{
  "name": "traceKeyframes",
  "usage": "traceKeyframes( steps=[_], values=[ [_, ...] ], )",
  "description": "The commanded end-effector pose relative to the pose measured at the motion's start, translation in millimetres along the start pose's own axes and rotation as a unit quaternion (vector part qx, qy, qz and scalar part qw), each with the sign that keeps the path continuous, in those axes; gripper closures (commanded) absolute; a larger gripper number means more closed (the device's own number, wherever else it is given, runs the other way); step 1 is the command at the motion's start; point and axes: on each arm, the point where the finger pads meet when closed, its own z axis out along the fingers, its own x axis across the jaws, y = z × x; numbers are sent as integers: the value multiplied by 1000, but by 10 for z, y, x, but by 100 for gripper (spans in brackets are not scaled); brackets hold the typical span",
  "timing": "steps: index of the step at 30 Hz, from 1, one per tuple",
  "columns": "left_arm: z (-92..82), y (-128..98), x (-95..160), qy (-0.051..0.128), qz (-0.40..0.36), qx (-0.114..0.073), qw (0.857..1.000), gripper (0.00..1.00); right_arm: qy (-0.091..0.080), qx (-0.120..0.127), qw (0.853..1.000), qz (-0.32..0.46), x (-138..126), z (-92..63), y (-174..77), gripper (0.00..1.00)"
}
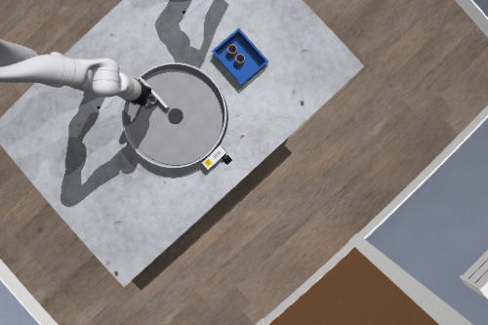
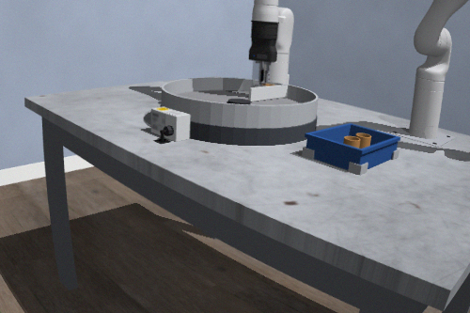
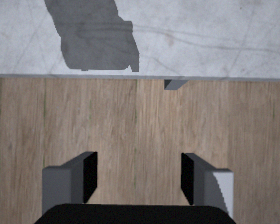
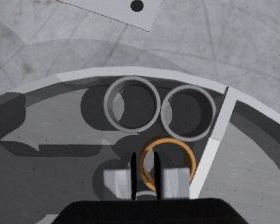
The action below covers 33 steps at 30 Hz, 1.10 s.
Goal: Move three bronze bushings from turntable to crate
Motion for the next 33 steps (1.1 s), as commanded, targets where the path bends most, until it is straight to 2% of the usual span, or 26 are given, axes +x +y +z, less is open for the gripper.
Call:
traceKeyframes(
  steps=[1, 33],
  values=[
    [-6, -36, 35, 1, 2, 4, 1000, 0, -1, -1, 1000, 0, -27, 10, 6, 64],
    [-6, -36, 35, 1, 2, 4, 1000, 0, -1, -1, 1000, 0, -30, 38, 6, 64]
  ],
)
